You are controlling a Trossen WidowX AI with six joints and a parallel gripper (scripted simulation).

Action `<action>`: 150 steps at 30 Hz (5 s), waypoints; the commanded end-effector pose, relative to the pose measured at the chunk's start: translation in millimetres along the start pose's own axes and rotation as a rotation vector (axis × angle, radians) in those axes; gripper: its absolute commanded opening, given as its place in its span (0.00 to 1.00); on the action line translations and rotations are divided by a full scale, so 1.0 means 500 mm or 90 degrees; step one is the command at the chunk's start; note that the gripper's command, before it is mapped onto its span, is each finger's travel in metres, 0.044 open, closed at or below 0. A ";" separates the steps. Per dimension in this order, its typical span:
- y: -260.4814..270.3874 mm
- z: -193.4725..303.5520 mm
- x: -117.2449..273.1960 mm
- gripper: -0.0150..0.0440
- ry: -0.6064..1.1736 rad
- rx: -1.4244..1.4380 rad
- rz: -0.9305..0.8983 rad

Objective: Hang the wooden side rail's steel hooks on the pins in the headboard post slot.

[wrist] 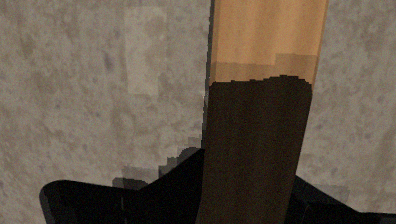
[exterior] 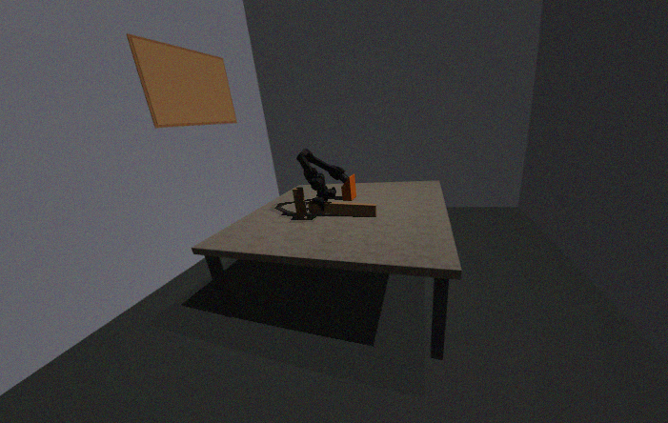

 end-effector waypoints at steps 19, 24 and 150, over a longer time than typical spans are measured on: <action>-0.001 0.006 0.005 0.25 0.001 0.002 0.006; -0.002 0.007 0.005 0.25 0.001 0.002 0.006; -0.004 0.035 0.007 0.25 0.001 0.002 0.006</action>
Point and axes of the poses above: the point midway between the two fingers, 35 mm back from their tips, its own x axis back along the fingers, its own y axis across the jaws, z = x × y, the point moved 5 cm from there along x, back along the fingers, and after that the axes turned 1 degree about -x, right-handed, at the moved point
